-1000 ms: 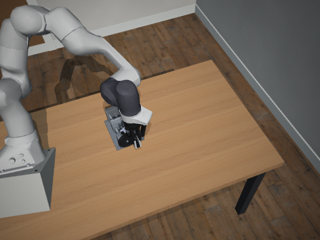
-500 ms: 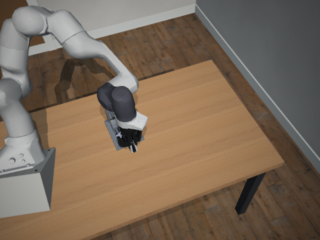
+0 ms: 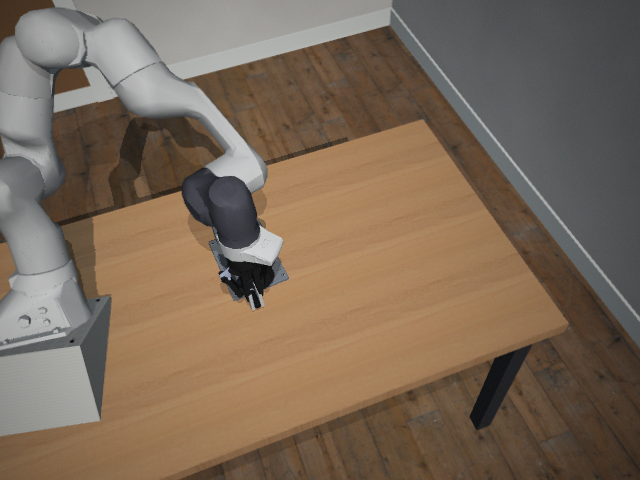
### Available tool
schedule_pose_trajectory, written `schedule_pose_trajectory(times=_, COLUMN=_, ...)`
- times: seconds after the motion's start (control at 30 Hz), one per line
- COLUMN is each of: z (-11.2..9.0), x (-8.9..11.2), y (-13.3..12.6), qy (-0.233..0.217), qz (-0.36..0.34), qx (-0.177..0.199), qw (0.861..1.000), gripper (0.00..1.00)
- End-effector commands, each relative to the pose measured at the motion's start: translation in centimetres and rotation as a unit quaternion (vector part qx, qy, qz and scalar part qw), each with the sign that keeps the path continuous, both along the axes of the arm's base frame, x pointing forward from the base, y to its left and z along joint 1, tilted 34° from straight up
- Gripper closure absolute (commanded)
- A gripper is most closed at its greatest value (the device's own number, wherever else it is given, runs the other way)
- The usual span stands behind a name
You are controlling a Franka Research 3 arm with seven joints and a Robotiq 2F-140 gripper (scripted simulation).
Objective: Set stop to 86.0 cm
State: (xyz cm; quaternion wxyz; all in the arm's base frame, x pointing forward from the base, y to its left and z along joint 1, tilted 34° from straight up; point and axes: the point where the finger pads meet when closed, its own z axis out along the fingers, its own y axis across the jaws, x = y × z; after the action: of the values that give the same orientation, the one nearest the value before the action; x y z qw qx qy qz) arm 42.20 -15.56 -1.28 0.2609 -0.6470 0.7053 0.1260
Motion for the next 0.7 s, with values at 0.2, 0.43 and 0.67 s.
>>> schedule_pose_trajectory(times=0.2, z=1.3, x=-2.0, y=-0.8, qy=-0.003, qz=0.006, qx=0.001, qw=1.000, gripper=0.96)
schedule_pose_trajectory(times=0.43, z=2.4, x=-2.4, y=-1.5, qy=-0.003, qz=0.006, qx=0.001, qw=1.000, gripper=0.96)
schedule_pose_trajectory(times=0.67, z=4.4, x=-1.9, y=-2.7, qy=-0.003, qz=0.006, qx=0.001, qw=1.000, gripper=0.96)
